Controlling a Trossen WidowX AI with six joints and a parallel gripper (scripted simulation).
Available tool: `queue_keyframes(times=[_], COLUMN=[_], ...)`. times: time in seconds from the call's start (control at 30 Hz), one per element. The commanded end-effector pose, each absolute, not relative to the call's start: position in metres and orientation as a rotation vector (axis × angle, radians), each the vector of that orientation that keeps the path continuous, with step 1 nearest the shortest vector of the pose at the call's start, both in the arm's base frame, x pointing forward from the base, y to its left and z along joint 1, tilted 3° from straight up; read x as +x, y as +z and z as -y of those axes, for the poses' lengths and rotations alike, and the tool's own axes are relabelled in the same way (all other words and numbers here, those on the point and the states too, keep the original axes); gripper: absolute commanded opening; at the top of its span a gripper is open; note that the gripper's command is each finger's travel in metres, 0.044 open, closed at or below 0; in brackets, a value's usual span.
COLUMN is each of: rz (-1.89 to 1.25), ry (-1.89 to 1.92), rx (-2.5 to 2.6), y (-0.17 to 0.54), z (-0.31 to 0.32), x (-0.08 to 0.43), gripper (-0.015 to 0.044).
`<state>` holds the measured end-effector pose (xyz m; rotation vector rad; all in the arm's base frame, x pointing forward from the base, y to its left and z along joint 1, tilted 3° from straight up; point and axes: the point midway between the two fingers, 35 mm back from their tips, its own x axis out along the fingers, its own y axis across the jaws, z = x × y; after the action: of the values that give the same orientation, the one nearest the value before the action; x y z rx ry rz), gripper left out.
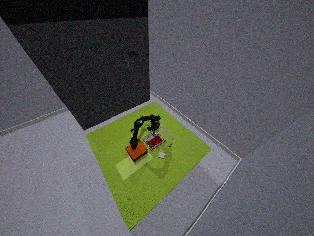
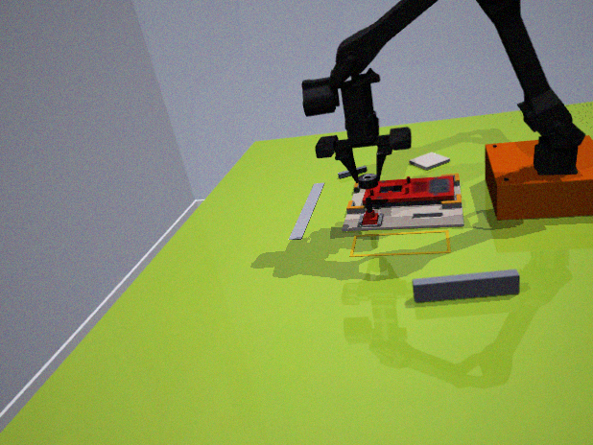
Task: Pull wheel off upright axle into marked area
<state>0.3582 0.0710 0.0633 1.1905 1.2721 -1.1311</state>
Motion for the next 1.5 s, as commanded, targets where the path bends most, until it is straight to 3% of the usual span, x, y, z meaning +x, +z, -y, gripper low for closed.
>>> queue_keyframes(times=[0.0,0.87,1.47], rz=[-1.273,-1.282,-1.283], ry=[-1.130,-1.122,-1.122], rx=[1.191,1.194,1.194], y=[0.065,0.073,-0.005], z=[-0.084,-0.154,-0.159], x=[0.350,0.293,0.295], gripper=[0.0000,0.0000,0.0000])
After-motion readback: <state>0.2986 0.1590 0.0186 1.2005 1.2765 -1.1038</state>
